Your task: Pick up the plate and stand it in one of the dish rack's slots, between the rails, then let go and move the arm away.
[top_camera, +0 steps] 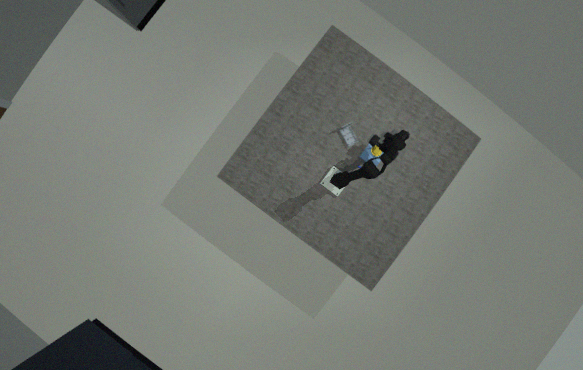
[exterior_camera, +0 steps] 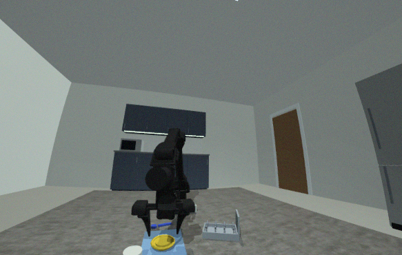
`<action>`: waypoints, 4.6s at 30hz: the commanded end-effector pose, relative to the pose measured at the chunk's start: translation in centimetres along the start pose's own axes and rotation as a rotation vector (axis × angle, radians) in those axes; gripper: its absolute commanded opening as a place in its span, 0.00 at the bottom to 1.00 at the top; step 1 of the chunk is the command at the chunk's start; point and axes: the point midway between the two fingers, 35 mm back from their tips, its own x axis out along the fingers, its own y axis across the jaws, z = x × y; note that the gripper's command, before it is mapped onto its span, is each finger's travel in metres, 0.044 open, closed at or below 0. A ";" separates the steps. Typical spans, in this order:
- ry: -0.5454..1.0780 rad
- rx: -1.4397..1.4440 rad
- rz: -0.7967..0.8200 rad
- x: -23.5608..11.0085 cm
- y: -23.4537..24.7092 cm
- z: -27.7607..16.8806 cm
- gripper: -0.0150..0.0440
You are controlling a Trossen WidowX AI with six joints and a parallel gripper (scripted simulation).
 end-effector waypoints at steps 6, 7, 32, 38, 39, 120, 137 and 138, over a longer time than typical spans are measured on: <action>0.010 -0.006 -0.001 1.7 -0.1 -0.1 0.93; 0.010 -0.006 -0.001 1.9 -0.1 -0.1 0.93; 0.010 -0.006 -0.002 3.2 -0.1 -0.1 0.85; 0.010 -0.006 -0.002 3.0 -0.1 0.0 0.69; 0.010 -0.006 -0.002 2.6 -0.2 0.1 0.64; 0.113 0.160 0.179 -11.0 12.8 -7.4 0.25; 0.111 -0.176 0.484 -7.4 13.4 -7.5 0.25; 0.105 -0.195 0.503 -7.2 13.4 -7.5 0.25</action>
